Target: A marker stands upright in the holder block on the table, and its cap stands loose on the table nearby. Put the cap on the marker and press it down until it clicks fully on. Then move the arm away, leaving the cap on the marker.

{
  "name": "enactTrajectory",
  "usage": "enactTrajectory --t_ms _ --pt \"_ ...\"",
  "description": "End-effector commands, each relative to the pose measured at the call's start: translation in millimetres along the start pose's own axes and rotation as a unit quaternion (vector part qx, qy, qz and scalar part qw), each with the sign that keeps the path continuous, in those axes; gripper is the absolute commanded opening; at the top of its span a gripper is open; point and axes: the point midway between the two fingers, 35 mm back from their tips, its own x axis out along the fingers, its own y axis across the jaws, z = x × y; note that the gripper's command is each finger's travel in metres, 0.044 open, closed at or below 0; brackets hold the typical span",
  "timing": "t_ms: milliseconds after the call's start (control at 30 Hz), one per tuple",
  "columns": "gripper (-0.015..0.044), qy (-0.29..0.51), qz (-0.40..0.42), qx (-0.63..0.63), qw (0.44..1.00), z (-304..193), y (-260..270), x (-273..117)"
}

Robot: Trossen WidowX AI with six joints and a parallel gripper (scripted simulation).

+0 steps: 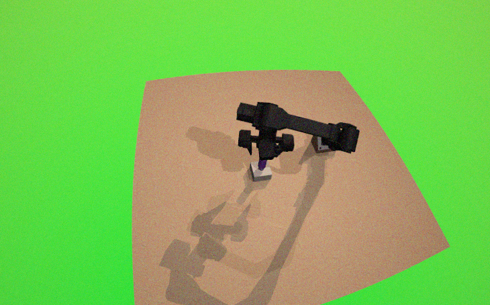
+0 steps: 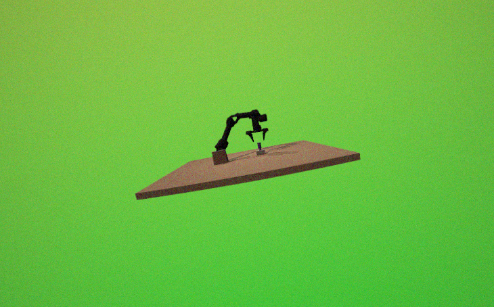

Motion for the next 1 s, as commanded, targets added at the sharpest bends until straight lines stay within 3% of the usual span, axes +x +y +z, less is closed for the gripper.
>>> enactTrajectory --t_ms 0,100,167,300,567,667,967 --pt "0.044 0.002 -0.003 -0.003 1.0 0.0 1.6 -27.7" --pt "0.044 0.002 -0.003 -0.003 1.0 0.0 1.6 -27.7" --pt "0.0387 0.002 -0.003 0.027 1.0 -0.1 1.6 -27.4" --pt "0.0282 0.0 -0.004 0.206 0.979 -0.2 1.6 -25.0" --pt "0.0072 -0.004 -0.002 0.552 0.834 0.2 1.6 -19.8" --pt "0.0 -0.005 -0.002 0.608 0.794 0.4 1.6 -18.8" --pt "0.0 -0.005 -0.002 0.608 0.794 0.4 1.6 -18.8"
